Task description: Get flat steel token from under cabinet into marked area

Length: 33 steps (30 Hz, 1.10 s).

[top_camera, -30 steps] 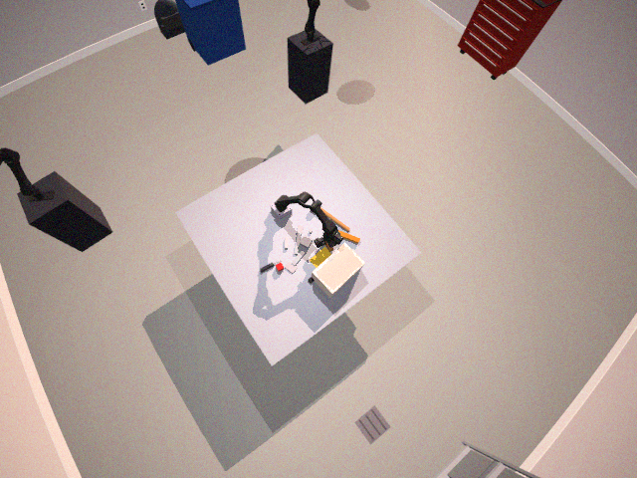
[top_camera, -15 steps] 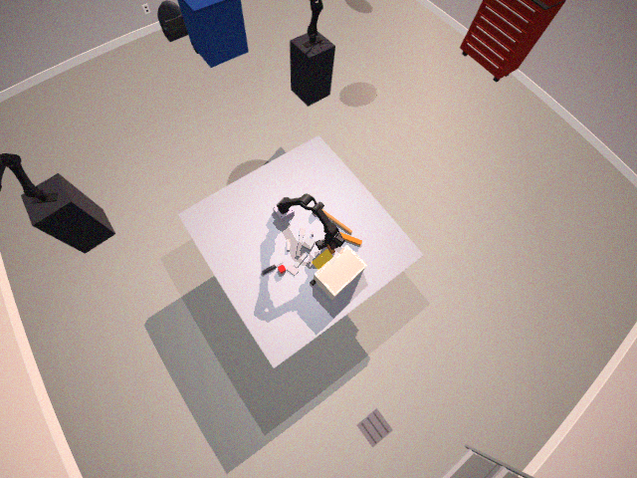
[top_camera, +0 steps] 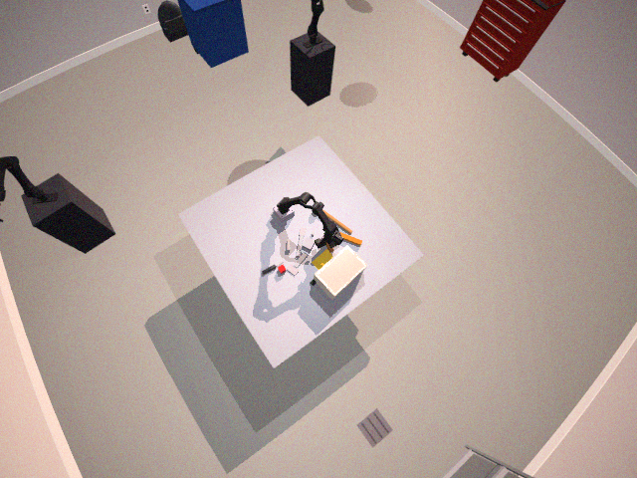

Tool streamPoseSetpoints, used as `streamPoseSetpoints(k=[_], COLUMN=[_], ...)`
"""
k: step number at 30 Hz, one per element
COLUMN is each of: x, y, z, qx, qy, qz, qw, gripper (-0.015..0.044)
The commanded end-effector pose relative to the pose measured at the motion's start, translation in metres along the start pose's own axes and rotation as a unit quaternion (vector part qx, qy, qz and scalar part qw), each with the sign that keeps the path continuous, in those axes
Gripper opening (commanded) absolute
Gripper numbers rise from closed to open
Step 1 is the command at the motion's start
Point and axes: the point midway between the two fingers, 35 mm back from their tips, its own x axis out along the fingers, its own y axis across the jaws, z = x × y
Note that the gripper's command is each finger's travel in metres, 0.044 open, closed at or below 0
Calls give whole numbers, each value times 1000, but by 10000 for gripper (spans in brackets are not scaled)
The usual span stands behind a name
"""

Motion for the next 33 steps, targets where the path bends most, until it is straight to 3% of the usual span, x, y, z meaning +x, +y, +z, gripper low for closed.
streamPoseSetpoints(k=[1,33], x=[1,1], y=[0,1], z=[-6,-39], qx=[1,1], qy=[1,2], qz=[-2,-2], qw=[1000,1000], gripper=[0,0])
